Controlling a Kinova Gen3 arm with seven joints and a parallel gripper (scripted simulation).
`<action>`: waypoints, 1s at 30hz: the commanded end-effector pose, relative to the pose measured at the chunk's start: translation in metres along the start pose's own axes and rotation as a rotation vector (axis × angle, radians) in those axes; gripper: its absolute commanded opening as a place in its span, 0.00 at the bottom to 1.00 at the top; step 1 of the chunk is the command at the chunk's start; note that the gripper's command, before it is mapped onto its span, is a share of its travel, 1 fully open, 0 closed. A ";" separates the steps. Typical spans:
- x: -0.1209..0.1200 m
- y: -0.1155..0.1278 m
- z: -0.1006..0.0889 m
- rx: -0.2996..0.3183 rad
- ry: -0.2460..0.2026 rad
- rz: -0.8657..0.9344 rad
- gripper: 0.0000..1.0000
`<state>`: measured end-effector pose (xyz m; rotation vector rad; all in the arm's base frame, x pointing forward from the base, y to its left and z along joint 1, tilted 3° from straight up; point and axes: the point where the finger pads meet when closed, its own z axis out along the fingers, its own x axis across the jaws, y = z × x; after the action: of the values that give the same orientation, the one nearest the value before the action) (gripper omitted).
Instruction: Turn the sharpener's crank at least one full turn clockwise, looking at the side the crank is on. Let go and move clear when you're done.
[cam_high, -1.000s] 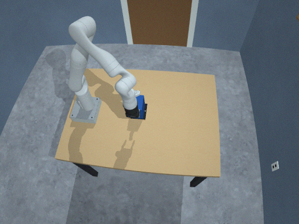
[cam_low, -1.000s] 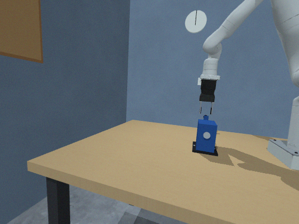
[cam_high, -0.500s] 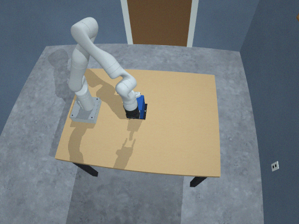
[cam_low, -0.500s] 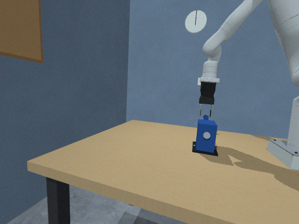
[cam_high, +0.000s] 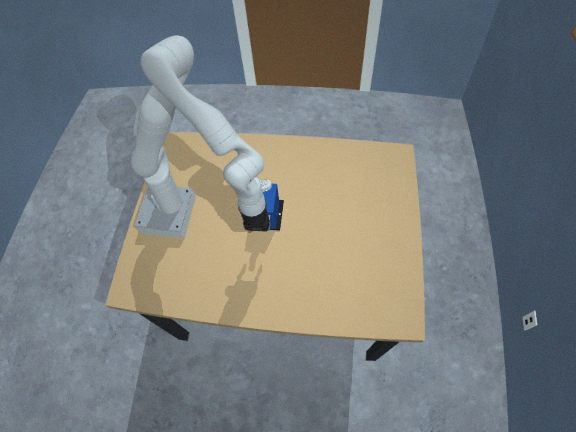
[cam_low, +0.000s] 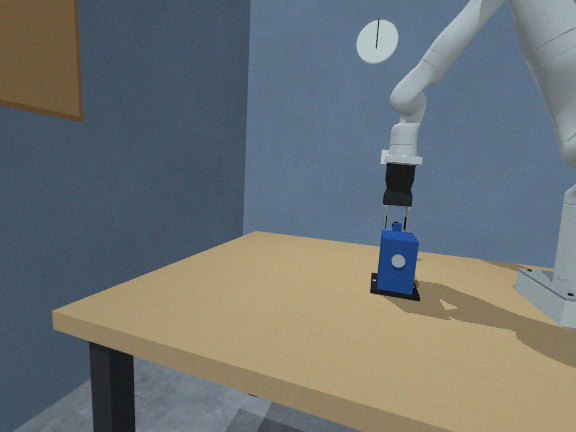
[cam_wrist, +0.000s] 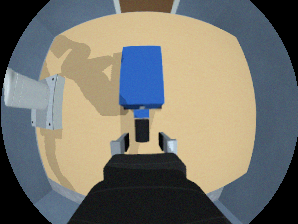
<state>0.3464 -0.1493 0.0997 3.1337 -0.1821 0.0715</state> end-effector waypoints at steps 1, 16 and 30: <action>-0.001 -0.001 0.005 0.004 -0.002 0.002 0.97; -0.001 -0.001 0.008 0.004 -0.002 0.002 0.97; -0.001 -0.001 0.008 0.004 -0.002 0.002 0.97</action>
<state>0.3460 -0.1495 0.0930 3.1351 -0.1837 0.0677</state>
